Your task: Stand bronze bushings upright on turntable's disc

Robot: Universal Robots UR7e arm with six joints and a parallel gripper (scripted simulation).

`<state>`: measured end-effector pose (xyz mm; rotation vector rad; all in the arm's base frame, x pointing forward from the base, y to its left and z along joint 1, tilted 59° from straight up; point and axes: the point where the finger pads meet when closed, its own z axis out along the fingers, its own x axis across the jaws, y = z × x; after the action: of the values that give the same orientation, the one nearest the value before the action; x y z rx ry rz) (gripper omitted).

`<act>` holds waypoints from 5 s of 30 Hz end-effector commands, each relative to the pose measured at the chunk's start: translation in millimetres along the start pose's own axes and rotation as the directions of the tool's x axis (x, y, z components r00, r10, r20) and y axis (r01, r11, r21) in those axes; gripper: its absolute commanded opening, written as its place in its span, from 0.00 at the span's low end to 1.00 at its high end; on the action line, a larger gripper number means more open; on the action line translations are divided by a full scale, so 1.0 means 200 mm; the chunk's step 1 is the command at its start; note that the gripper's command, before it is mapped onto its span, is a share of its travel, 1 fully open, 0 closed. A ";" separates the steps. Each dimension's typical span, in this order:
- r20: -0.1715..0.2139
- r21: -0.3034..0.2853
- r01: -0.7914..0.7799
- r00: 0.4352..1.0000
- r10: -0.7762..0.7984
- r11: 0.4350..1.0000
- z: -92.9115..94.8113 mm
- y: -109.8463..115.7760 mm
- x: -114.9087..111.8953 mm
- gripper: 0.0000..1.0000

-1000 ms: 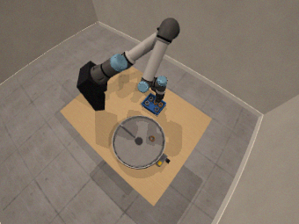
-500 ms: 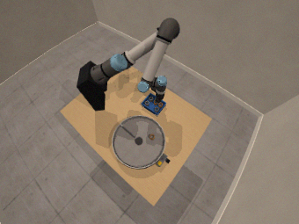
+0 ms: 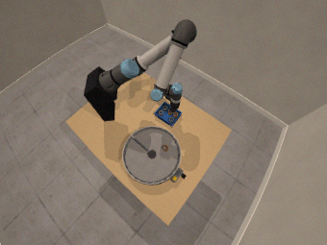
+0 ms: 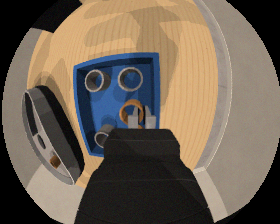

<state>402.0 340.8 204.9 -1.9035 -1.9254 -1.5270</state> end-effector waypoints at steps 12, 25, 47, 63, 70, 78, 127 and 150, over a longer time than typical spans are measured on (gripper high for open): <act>0.000 -0.001 0.000 1.000 0.000 1.000 0.00 0.00 0.00 0.00; 0.000 -0.001 0.000 1.000 0.000 1.000 0.00 0.00 0.00 0.00; 0.000 -0.001 0.000 1.000 0.000 1.000 0.00 0.00 0.00 0.00; 0.000 -0.001 0.000 1.000 0.000 1.000 -0.06 0.00 0.00 0.00; 0.000 -0.001 0.000 1.000 0.000 1.000 -0.13 0.00 0.00 0.00; 0.000 -0.001 0.000 1.000 0.000 1.000 -0.20 0.00 0.00 0.00; 0.000 -0.001 0.000 1.000 0.000 1.000 -0.60 0.01 0.00 0.00; 0.000 -0.001 0.000 1.000 0.000 1.000 -0.60 0.01 0.00 0.00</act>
<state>333.9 264.2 267.3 -1.9036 -1.9251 -1.5275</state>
